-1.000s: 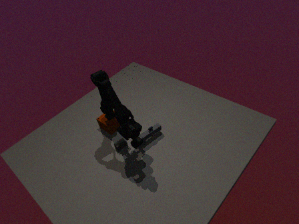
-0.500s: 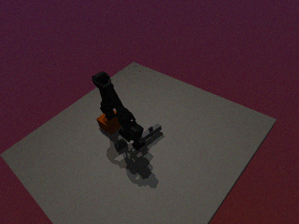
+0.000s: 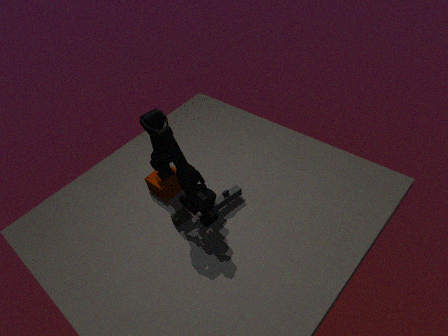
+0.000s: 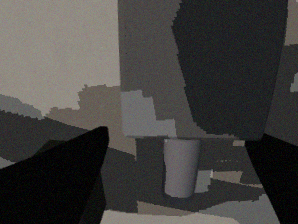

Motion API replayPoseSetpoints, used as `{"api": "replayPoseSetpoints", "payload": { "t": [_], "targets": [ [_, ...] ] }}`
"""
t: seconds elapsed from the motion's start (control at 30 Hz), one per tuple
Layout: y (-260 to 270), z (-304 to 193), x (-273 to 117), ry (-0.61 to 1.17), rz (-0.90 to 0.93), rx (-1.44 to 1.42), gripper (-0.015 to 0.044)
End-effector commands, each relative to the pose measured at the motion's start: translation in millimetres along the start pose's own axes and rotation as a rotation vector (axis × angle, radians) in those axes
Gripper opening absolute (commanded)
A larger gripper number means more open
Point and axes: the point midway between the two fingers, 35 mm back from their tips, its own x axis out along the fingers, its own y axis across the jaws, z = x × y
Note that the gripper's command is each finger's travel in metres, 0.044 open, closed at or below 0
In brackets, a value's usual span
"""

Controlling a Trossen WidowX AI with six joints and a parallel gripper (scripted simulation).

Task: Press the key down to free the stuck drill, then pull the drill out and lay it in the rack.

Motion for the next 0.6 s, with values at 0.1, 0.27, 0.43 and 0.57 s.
{"api": "replayPoseSetpoints", "payload": {
  "t": [0.1, 0.27, 0.43, 0.57],
  "targets": [
    [-0.1, 0.0, -0.2, 0.0, 0.0, 0.0, 0.0256],
    [-0.1, 0.0, -0.2, 0.0, 0.0, 0.0, 0.0125],
    [-0.1, 0.0, -0.2, 0.0, 0.0, 0.0, 0.0033],
    [-0.1, 0.0, -0.2, 0.0, 0.0, 0.0, 0.0006]
  ]
}}
